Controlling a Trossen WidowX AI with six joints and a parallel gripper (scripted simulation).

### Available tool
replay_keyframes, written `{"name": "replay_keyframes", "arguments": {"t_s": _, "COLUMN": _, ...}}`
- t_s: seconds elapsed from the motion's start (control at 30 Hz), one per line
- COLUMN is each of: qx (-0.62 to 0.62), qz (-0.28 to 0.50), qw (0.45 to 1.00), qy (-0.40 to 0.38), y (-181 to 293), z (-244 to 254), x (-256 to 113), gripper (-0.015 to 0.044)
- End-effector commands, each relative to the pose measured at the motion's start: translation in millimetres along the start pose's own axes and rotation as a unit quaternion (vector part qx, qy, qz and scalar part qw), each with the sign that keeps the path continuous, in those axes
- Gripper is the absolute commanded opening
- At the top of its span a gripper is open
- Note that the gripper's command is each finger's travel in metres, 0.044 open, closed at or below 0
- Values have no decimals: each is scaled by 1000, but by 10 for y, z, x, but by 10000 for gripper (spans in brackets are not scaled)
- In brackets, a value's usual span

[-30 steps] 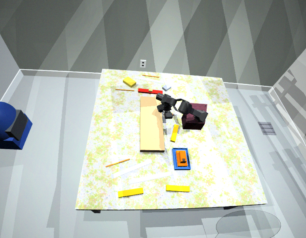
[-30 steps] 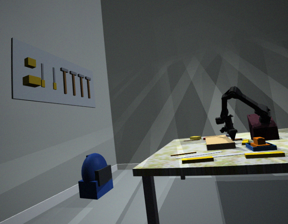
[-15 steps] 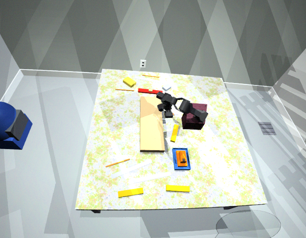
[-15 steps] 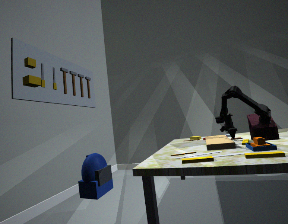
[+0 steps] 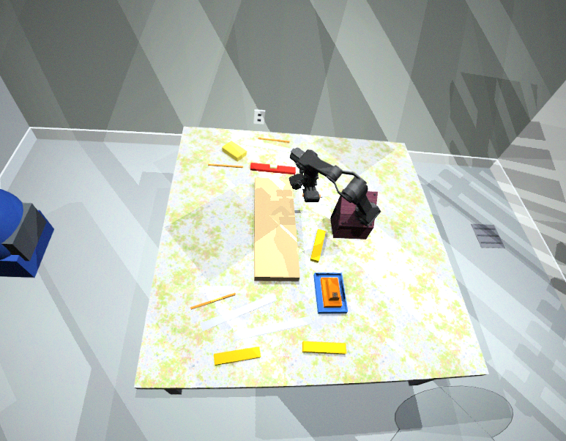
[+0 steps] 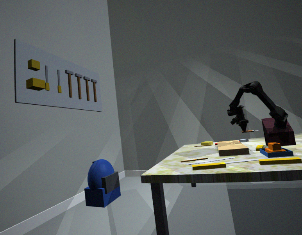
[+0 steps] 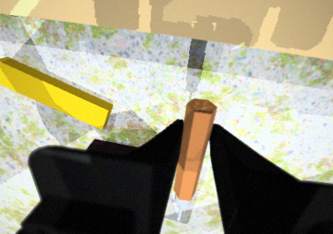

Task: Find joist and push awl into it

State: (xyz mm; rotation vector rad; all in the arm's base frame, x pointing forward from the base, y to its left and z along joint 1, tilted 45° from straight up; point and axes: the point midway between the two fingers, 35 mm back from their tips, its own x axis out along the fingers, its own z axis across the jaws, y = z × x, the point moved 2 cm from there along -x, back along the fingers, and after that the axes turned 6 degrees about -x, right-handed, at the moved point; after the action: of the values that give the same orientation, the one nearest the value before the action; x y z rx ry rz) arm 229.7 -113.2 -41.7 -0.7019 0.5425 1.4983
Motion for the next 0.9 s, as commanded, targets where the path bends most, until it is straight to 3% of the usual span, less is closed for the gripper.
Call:
{"name": "replay_keyframes", "arguments": {"t_s": 0.0, "qx": -4, "qz": 2, "qw": 1000, "qy": 6, "y": 8, "z": 20, "x": -91, "gripper": 0}}
{"name": "replay_keyframes", "arguments": {"t_s": 0.43, "qx": 110, "qz": 50, "qw": 986, "qy": 117, "y": 178, "z": 184, "x": -196, "gripper": 0}}
{"name": "replay_keyframes", "arguments": {"t_s": 0.87, "qx": 242, "qz": 45, "qw": 933, "qy": 262, "y": 384, "z": 329, "x": -339, "gripper": 0}}
